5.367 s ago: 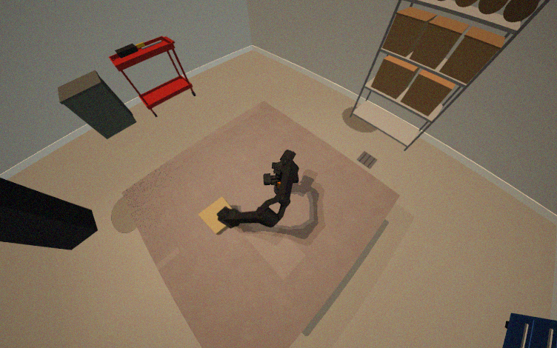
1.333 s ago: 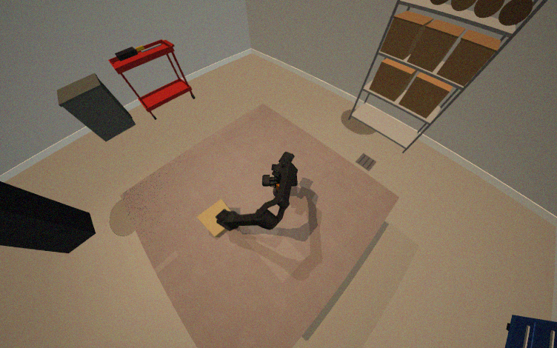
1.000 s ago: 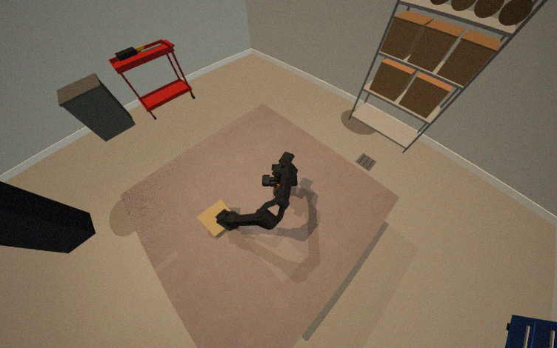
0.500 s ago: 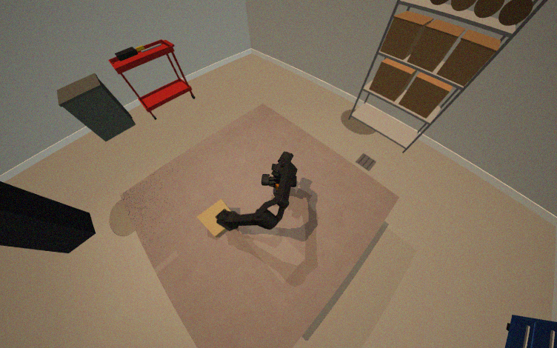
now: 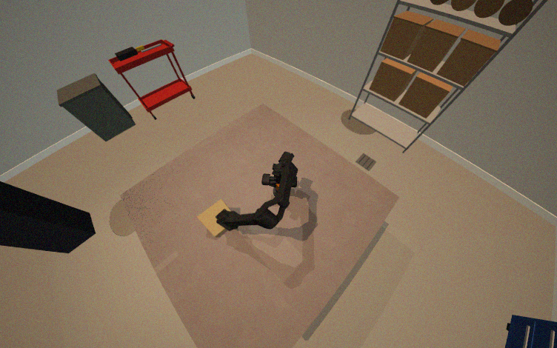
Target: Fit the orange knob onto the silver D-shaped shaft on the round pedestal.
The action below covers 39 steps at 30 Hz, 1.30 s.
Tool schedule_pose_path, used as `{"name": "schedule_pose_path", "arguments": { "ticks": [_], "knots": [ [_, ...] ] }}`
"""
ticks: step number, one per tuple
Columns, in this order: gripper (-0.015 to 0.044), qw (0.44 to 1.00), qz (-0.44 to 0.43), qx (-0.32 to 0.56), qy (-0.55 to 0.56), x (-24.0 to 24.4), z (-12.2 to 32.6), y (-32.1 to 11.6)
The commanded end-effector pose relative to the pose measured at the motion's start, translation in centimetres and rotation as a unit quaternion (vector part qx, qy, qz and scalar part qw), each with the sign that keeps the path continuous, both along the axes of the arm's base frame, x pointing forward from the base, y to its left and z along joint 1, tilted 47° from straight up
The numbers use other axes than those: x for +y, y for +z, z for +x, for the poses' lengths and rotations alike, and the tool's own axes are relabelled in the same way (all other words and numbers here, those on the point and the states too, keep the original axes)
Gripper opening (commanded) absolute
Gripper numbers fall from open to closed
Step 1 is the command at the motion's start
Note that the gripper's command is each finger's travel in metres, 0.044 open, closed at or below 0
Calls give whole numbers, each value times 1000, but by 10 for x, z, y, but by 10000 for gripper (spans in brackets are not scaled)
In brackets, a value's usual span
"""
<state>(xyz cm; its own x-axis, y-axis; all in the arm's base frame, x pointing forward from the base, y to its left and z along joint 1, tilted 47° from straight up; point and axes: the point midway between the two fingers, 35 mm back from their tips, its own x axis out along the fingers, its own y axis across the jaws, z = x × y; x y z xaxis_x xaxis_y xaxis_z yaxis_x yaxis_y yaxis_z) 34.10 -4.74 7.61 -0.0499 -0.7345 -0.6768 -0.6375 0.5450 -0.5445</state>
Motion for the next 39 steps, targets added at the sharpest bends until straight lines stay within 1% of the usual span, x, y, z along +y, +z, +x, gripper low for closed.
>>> {"name": "schedule_pose_path", "arguments": {
  "ticks": [1,39],
  "knots": [
    [0,1000,2,-4,4,4,5,1],
    [0,1000,2,-4,4,4,3,2]
  ]
}}
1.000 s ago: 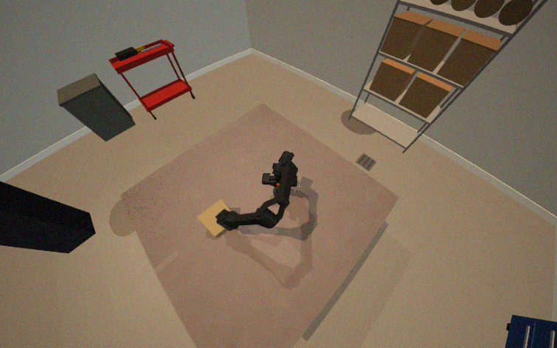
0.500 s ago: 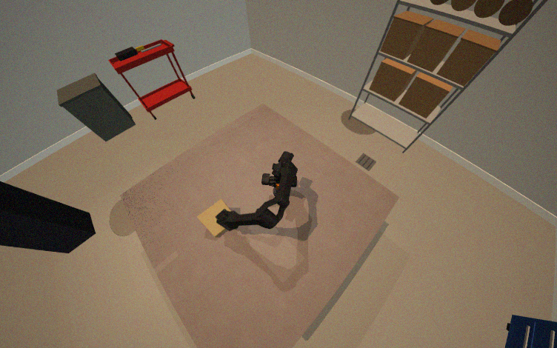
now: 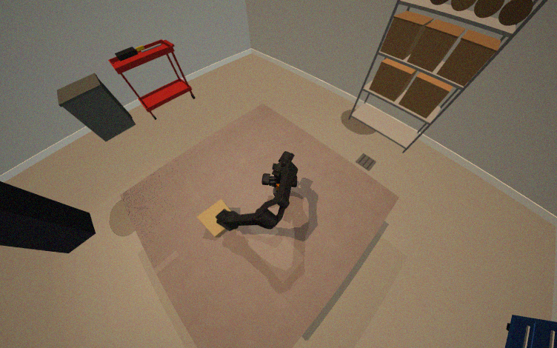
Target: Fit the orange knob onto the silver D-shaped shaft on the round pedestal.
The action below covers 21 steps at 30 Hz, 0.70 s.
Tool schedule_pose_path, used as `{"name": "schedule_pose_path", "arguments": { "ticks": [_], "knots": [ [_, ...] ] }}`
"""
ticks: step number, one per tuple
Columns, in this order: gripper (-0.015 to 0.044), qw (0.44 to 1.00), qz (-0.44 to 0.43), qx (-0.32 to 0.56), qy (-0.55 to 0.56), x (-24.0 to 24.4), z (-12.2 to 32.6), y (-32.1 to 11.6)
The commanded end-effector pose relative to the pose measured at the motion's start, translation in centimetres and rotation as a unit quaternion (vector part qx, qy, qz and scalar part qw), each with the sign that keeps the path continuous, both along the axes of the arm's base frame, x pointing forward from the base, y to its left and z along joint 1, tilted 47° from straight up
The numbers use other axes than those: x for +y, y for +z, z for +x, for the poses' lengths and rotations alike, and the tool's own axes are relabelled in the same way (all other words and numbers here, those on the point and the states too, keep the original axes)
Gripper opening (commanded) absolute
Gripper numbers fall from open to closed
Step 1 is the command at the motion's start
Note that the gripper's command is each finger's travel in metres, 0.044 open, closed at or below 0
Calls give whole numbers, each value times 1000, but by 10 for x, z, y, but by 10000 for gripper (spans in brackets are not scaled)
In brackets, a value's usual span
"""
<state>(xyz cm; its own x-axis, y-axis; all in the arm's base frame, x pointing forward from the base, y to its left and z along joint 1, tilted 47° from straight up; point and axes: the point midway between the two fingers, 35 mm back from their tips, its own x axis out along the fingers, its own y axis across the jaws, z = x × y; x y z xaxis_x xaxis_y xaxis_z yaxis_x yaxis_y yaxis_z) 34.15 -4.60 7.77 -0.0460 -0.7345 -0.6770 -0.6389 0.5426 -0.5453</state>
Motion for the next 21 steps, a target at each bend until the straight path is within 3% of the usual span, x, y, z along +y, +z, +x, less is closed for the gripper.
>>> {"name": "schedule_pose_path", "arguments": {
  "ticks": [1,21],
  "knots": [
    [0,1000,2,-3,2,2,3,0],
    [0,1000,2,-3,2,2,0,0]
  ]
}}
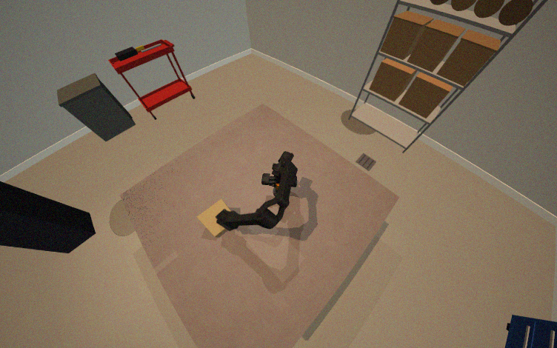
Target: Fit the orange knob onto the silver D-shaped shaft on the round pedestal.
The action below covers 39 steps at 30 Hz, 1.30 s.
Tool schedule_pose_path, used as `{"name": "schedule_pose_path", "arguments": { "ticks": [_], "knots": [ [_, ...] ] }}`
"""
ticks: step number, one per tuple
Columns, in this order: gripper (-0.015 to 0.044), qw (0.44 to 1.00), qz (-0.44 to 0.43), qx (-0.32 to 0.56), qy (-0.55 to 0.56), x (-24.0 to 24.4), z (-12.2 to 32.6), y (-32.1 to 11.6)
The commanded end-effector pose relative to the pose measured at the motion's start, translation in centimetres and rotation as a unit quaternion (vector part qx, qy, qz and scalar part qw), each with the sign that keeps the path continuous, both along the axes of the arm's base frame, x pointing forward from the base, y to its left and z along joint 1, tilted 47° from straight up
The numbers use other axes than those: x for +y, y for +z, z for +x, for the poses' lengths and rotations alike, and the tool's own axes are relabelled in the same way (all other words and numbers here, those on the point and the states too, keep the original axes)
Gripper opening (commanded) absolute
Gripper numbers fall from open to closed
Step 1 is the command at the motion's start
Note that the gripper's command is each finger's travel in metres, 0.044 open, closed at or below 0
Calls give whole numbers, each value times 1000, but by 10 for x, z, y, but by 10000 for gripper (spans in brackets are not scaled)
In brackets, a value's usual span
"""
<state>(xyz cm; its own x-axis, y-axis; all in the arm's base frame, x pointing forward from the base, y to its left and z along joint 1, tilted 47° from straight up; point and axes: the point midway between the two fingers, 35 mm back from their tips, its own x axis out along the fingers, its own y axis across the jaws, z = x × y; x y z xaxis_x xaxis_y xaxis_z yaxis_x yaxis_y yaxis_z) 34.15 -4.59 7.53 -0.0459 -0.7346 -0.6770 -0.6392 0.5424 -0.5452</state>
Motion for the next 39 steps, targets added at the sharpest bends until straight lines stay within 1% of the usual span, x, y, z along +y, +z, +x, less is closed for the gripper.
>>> {"name": "schedule_pose_path", "arguments": {
  "ticks": [1,39],
  "knots": [
    [0,1000,2,-3,1,2,0,3],
    [0,1000,2,-3,1,2,1,4]
  ]
}}
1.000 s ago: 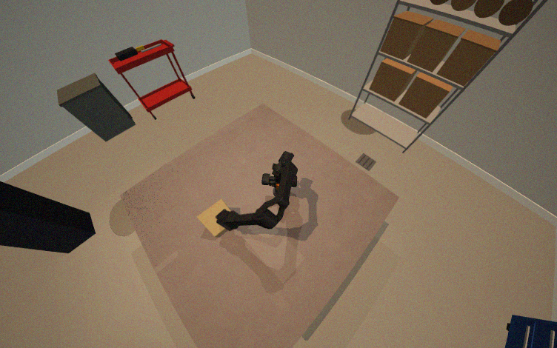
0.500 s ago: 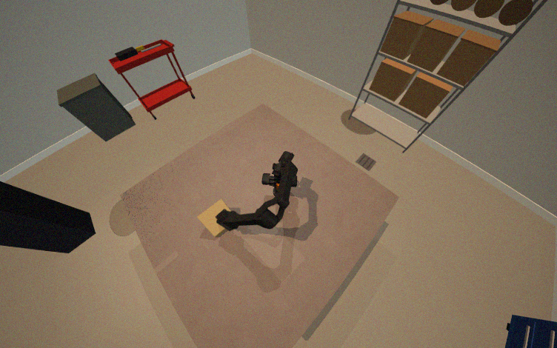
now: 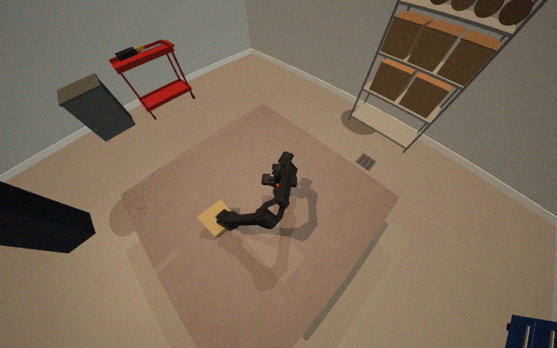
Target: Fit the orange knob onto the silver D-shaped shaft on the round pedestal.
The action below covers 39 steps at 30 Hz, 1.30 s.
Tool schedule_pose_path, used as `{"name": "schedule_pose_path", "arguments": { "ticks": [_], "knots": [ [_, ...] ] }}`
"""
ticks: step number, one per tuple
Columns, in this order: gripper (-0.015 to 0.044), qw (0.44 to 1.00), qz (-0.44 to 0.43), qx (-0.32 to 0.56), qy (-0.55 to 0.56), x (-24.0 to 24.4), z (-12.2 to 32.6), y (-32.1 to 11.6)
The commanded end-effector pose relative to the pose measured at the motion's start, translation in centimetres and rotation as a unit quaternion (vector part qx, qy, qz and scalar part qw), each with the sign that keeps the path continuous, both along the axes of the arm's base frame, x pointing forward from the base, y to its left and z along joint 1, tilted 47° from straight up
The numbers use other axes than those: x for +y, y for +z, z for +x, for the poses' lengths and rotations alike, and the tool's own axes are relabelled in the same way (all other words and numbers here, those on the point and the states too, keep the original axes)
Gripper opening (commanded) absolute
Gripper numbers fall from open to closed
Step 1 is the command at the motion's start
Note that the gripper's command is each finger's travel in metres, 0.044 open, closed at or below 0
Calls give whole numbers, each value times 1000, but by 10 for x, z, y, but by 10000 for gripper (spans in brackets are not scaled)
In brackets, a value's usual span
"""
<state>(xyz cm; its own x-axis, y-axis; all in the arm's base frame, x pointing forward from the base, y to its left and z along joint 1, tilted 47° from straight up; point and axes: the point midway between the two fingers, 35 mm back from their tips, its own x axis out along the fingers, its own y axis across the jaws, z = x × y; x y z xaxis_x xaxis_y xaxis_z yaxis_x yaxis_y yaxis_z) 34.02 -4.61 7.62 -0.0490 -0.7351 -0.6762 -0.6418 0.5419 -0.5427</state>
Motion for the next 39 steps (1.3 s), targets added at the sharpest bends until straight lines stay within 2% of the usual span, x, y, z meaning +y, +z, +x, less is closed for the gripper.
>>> {"name": "schedule_pose_path", "arguments": {
  "ticks": [1,37,39],
  "knots": [
    [0,1000,2,-5,1,2,3,3],
    [0,1000,2,-7,-5,-14,2,-12],
    [53,1000,2,-7,-5,-14,2,-12]
  ]
}}
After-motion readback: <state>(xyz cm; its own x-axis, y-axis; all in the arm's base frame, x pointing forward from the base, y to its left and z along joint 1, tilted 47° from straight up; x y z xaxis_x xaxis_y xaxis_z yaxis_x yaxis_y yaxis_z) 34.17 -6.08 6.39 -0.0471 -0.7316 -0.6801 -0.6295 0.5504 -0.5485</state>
